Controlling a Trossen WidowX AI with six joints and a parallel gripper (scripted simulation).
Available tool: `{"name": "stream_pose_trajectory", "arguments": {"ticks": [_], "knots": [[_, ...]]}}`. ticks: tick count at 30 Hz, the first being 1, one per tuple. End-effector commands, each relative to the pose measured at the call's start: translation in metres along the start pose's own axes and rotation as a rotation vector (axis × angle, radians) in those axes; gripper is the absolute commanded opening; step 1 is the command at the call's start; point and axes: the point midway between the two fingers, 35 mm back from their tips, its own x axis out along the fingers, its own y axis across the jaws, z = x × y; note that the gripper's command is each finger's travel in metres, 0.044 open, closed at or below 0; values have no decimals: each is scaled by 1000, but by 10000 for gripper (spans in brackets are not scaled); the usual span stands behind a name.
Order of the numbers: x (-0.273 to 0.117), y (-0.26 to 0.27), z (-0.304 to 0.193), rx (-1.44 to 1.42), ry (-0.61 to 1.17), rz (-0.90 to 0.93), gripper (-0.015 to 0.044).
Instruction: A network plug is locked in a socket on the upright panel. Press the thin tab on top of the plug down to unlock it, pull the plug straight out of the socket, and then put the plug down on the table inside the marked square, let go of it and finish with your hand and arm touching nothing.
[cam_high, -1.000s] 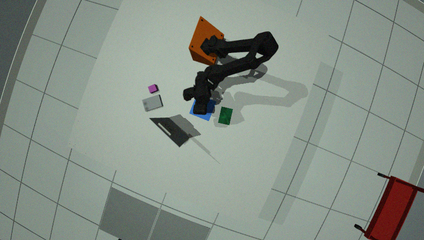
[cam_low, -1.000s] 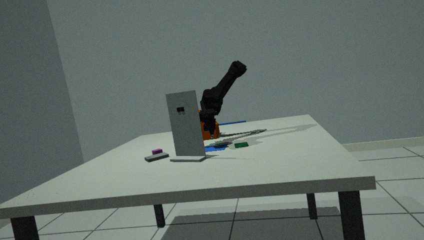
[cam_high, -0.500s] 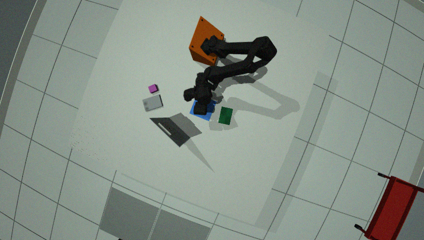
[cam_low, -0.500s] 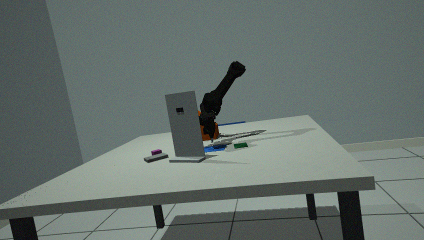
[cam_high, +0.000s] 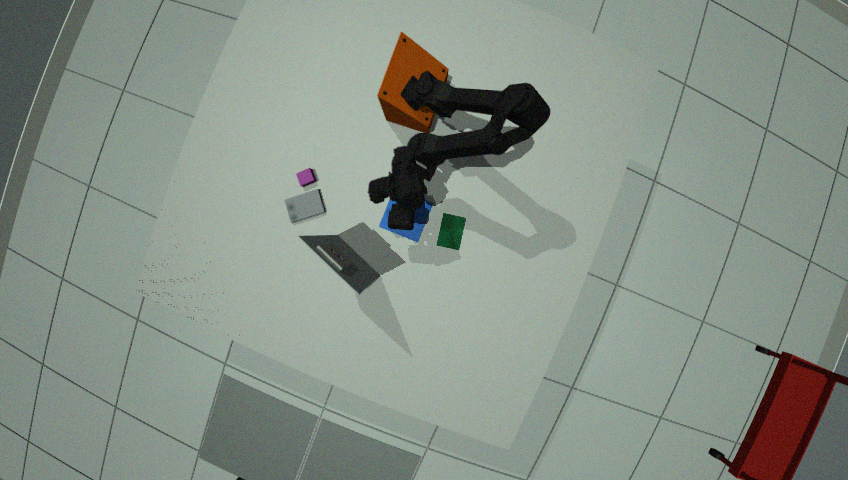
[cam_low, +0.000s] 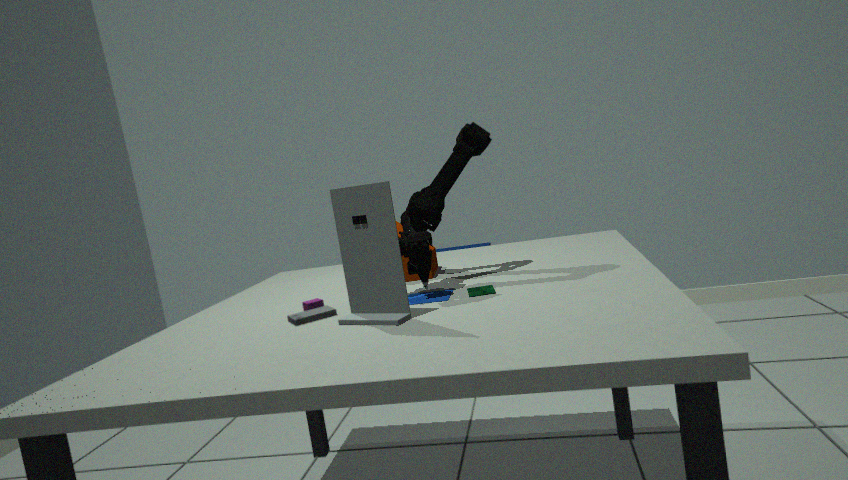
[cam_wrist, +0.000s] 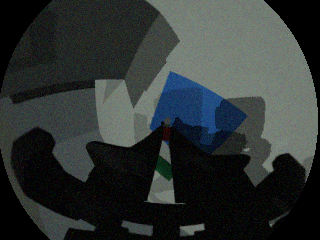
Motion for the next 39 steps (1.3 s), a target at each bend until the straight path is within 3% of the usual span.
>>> {"name": "stream_pose_trajectory", "arguments": {"ticks": [1,35,39], "knots": [[3,-6,0,9,-3,-7,0],[15,-14,-2,7,2,-2,0],[15,-14,-2,7,2,-2,105]]}}
